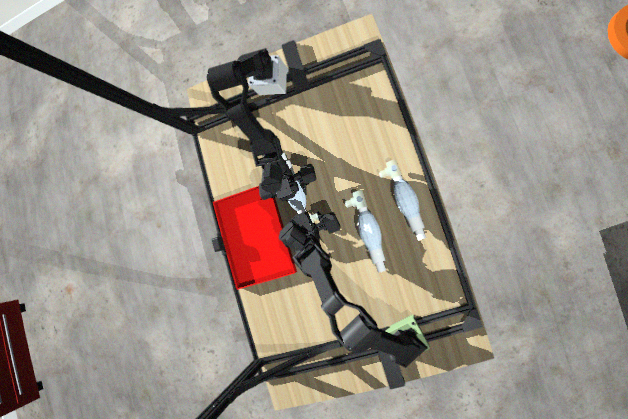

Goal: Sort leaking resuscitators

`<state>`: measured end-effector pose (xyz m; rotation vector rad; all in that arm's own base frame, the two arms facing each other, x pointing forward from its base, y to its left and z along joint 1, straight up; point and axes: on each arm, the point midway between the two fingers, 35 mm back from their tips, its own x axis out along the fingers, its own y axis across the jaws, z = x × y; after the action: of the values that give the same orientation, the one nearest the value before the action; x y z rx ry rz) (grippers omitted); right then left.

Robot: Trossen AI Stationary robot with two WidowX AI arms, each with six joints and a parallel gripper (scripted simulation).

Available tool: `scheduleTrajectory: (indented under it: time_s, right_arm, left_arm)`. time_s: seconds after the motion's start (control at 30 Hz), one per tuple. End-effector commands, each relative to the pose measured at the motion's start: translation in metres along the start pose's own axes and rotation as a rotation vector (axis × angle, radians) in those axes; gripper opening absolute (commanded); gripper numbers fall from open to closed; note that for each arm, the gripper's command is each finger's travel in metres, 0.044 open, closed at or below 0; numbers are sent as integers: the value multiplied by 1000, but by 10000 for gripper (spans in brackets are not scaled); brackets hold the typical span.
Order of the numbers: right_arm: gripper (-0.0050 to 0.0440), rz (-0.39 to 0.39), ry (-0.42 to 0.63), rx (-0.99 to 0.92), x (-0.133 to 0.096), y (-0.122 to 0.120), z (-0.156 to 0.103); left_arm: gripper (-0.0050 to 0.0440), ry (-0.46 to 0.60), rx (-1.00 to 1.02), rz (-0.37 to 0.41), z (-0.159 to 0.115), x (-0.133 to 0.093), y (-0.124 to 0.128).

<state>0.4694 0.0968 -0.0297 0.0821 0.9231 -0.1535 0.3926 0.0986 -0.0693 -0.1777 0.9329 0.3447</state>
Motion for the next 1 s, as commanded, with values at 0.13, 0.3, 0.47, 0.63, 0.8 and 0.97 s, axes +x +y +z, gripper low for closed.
scheduleTrajectory:
  time_s: [0.13, 0.3, 0.47, 0.63, 0.8, 0.97]
  right_arm:
    - [0, -2, -2, 4, 0, -1, 1]
    - [0, -2, -2, 4, 0, -1, 1]
    - [0, -2, -2, 4, 0, -1, 1]
    - [0, -2, -2, 4, 0, -1, 1]
    - [0, -2, -2, 4, 0, -1, 1]
    - [0, -2, -2, 4, 0, -1, 1]
  left_arm:
    - [0, 1, 1, 1, 0, 0, 1]
    - [0, 1, 1, 1, 0, 0, 1]
    - [440, -1, 0, 1, 0, 0, 1]
    - [440, -1, 0, 1, 0, 0, 1]
    - [440, -1, 0, 1, 0, 0, 1]
    - [440, -1, 0, 1, 0, 0, 1]
